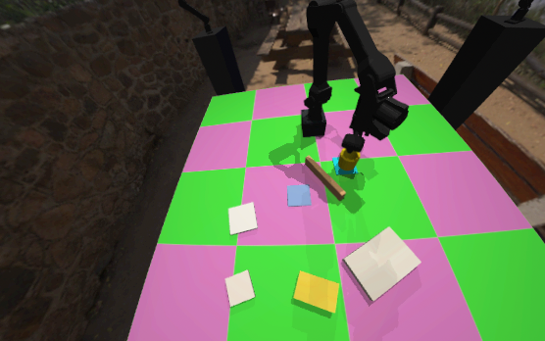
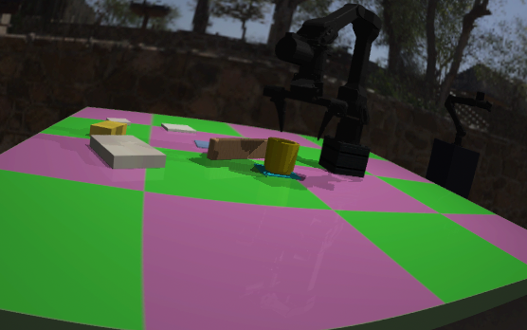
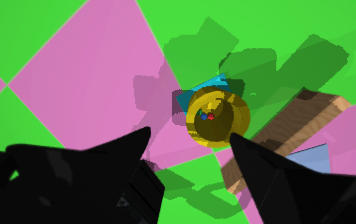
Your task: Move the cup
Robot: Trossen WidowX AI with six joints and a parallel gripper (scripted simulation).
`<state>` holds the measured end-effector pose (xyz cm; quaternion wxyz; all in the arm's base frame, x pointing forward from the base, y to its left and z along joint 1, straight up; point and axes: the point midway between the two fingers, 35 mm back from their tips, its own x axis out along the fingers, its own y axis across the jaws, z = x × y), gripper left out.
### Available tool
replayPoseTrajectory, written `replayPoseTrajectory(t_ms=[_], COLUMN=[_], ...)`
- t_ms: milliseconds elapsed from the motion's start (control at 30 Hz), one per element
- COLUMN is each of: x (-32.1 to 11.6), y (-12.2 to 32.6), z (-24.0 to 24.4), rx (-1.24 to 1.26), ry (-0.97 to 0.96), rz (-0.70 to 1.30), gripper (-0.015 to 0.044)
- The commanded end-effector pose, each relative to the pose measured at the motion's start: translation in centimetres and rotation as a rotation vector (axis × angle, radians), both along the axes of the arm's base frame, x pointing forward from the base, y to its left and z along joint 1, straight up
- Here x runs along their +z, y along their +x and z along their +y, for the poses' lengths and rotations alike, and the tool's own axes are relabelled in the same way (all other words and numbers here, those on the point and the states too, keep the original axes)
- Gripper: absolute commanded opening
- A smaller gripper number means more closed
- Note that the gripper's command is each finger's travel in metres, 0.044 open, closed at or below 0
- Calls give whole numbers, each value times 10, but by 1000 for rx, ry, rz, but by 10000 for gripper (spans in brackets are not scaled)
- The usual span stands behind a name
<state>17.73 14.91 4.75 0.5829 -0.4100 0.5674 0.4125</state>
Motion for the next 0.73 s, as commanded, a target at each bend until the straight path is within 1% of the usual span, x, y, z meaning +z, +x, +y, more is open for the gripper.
replayPoseTrajectory(t_ms=[0,433,700], x=[11,60,58], y=[2,-1,-2], z=[2,0,0], rx=[-1,-5,0], ry=[4,4,6], rz=[-6,-9,-7], gripper=[440,440,440])
